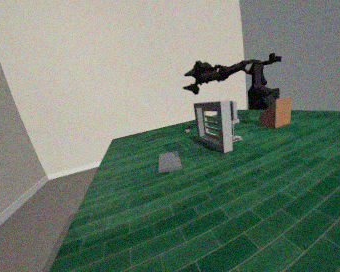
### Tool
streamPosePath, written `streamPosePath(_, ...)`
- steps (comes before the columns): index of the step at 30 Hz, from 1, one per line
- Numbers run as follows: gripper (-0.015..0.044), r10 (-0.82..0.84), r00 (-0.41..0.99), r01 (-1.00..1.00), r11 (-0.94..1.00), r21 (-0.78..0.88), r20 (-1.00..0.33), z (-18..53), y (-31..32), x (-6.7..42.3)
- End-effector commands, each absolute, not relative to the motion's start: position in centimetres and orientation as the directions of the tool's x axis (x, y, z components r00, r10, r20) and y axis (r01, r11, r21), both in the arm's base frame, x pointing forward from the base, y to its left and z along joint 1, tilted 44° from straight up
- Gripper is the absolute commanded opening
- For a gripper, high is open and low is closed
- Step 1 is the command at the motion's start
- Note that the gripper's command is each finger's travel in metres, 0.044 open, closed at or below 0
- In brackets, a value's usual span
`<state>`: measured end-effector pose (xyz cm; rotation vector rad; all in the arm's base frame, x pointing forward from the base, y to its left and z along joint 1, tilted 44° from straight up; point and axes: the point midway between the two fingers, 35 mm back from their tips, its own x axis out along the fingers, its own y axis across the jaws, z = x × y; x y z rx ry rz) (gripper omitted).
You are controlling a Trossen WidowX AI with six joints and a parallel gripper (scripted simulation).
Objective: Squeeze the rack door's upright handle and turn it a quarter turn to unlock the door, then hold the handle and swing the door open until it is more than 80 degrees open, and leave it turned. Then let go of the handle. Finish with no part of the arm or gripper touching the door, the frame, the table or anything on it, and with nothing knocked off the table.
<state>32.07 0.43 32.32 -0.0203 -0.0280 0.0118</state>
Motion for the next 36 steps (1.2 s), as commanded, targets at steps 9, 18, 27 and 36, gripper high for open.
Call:
streamPosePath(9,0.029,0.023,0.984,-0.014,0.998,0.054,-0.175,29.0,2.0,34.5)
streamPosePath(18,0.029,0.038,0.923,0.001,0.995,0.101,-0.384,25.0,4.8,36.4)
streamPosePath(27,0.029,0.016,0.812,0.048,0.994,0.095,-0.583,20.8,7.3,37.1)
streamPosePath(36,0.029,-0.043,0.664,0.101,0.994,0.033,-0.746,16.8,9.4,36.8)
